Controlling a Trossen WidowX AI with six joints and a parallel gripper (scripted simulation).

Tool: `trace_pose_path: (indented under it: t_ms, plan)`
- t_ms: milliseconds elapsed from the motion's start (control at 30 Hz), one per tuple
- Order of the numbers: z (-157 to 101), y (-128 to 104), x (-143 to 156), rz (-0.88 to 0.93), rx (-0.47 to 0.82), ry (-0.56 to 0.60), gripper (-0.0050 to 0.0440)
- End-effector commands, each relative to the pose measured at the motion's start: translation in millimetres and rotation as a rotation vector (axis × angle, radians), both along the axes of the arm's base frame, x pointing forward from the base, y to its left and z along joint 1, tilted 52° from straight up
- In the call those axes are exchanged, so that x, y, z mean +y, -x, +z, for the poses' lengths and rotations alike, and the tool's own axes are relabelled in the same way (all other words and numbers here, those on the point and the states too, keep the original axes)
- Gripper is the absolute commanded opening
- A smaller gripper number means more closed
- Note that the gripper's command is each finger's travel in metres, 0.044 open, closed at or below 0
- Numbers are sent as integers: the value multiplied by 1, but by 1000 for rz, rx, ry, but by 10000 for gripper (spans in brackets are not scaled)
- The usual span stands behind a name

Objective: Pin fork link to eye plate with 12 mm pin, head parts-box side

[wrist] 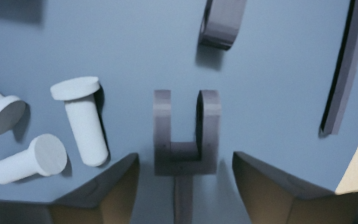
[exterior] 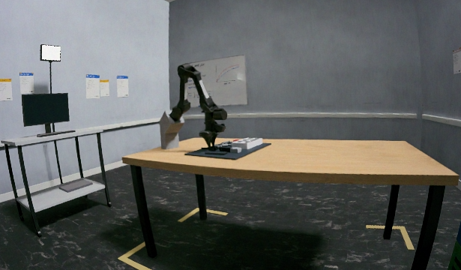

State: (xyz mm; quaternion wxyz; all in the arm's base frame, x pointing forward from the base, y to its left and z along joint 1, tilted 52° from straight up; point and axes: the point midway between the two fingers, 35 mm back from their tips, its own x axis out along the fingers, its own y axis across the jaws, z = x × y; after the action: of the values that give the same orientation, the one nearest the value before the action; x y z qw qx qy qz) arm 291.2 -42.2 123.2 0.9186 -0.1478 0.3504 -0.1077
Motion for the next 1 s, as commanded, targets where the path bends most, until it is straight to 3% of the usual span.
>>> trace_pose_path:
  t_ms: [0,967]
  plan:
    - [-1,-4,-1,3,-7,0,250]
    - [-9,-15,-6,2,-10,-1,250]
